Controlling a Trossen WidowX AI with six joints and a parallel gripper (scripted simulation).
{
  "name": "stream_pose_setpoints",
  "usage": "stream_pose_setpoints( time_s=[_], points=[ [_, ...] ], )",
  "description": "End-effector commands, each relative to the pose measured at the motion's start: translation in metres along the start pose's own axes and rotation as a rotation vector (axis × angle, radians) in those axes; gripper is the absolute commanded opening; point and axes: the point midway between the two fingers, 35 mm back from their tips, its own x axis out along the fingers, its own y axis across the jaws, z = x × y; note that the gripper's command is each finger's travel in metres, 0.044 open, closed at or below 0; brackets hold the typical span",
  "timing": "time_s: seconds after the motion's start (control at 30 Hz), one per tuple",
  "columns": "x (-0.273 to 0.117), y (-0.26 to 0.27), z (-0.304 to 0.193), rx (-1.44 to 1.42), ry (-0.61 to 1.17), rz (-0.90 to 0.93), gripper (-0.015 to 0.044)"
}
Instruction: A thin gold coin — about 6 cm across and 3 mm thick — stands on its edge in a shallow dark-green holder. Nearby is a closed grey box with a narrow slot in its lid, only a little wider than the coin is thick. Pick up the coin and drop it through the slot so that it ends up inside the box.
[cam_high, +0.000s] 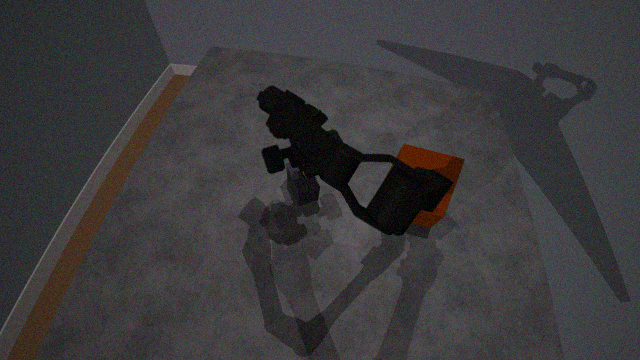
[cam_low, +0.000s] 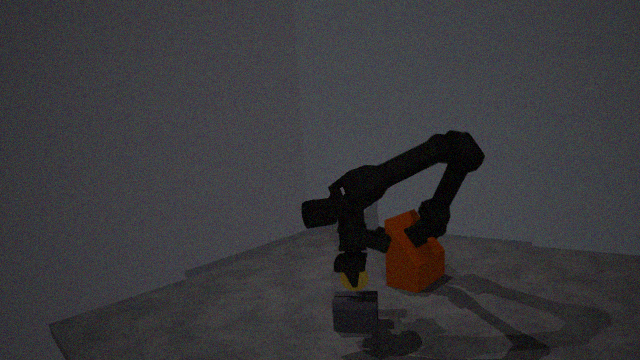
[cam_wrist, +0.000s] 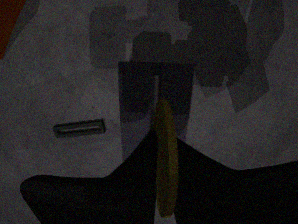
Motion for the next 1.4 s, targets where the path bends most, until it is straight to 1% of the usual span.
stream_pose_setpoints(
  time_s=[0.0,0.8,1.0,1.3,1.37],
  points=[
    [0.003,0.0,0.0,0.005,-0.002,-0.003,0.0],
    [0.014,0.0,0.001,0.004,-0.003,-0.003,0.0],
    [0.012,0.0,0.0,0.0,0.0,0.0,0.0157],
    [0.012,0.0,0.0,0.0,0.0,0.0,0.0161],
    [0.008,0.0,0.0,0.0,0.0,0.0,0.0213]
  ],
)
